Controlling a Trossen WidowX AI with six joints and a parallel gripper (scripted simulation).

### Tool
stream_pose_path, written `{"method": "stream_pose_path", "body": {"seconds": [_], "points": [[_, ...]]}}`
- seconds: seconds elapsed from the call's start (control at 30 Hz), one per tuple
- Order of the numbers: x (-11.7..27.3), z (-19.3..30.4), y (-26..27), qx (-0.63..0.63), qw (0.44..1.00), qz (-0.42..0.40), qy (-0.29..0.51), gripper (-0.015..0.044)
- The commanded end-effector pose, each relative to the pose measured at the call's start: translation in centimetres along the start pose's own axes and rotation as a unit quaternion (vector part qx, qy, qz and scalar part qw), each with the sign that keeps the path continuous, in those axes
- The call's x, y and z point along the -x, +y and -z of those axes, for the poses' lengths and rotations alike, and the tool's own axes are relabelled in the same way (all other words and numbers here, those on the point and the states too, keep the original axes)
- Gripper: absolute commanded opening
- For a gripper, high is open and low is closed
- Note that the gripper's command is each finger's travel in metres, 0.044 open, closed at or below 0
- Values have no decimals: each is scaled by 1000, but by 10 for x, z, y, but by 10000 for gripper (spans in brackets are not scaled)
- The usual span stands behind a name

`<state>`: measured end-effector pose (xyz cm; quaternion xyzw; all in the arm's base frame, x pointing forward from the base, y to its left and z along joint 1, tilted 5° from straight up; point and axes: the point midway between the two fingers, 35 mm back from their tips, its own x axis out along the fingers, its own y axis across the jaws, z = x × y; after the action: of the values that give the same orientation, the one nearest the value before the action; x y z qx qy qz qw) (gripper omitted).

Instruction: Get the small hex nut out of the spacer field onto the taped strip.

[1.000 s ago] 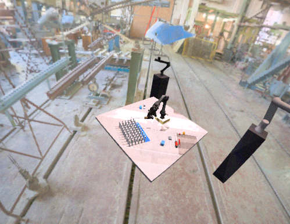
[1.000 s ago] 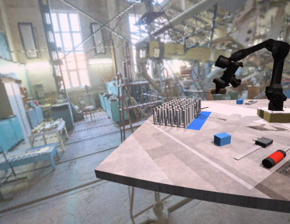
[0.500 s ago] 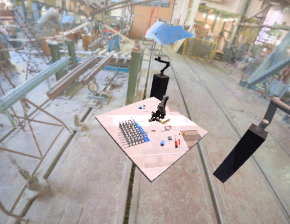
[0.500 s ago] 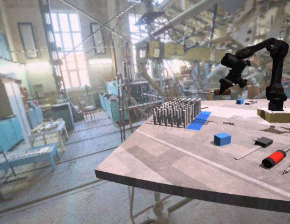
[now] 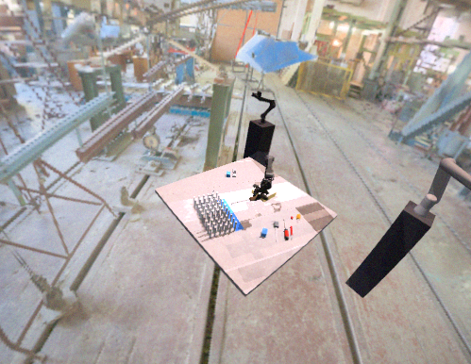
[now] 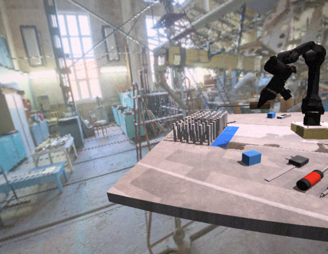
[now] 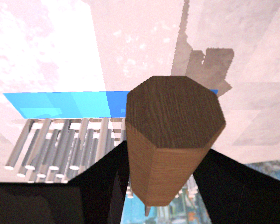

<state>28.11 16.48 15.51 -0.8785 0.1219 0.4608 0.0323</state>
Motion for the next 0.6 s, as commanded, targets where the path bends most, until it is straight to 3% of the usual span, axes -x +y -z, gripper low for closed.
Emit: {"method": "stream_pose_path", "body": {"seconds": [0.0,0.2,0.57], "points": [[8,-8,-12,13,1000,8,7,0],[-1,-13,-15,14,1000,8,7,0],[-62,-46,-24,14,1000,9,8,0]]}}
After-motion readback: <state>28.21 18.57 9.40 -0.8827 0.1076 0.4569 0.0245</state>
